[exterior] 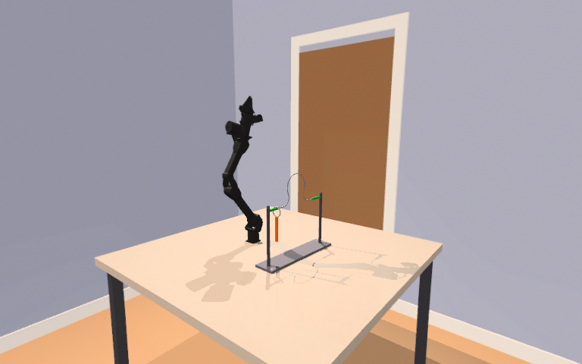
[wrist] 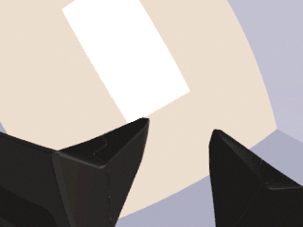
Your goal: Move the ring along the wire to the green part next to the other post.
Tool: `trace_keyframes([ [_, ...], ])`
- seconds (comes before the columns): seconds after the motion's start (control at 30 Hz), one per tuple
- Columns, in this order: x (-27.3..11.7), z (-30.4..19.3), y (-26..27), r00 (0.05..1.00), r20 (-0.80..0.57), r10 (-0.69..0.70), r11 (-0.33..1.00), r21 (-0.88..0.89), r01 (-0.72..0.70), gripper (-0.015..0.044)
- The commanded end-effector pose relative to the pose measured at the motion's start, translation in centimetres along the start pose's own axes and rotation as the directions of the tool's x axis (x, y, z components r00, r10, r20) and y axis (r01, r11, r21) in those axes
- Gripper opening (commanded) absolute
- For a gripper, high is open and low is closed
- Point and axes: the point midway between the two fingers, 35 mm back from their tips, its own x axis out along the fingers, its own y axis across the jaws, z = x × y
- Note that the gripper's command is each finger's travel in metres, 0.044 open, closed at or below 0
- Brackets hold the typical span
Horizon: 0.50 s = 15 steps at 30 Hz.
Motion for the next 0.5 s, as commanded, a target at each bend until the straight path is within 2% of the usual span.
trace_keyframes([
  [0.0,0.3,1.9,-2.6,0.999,0.025,-0.042,0.983,-0.176,0.046,0.0160],
  [0.2,0.3,5.2,-5.3,0.993,0.080,-0.090,0.900,-0.420,0.115,0.0160],
  [0.47,-0.3,10.4,-7.1,0.976,0.172,-0.131,0.713,-0.668,0.213,0.0160],
])
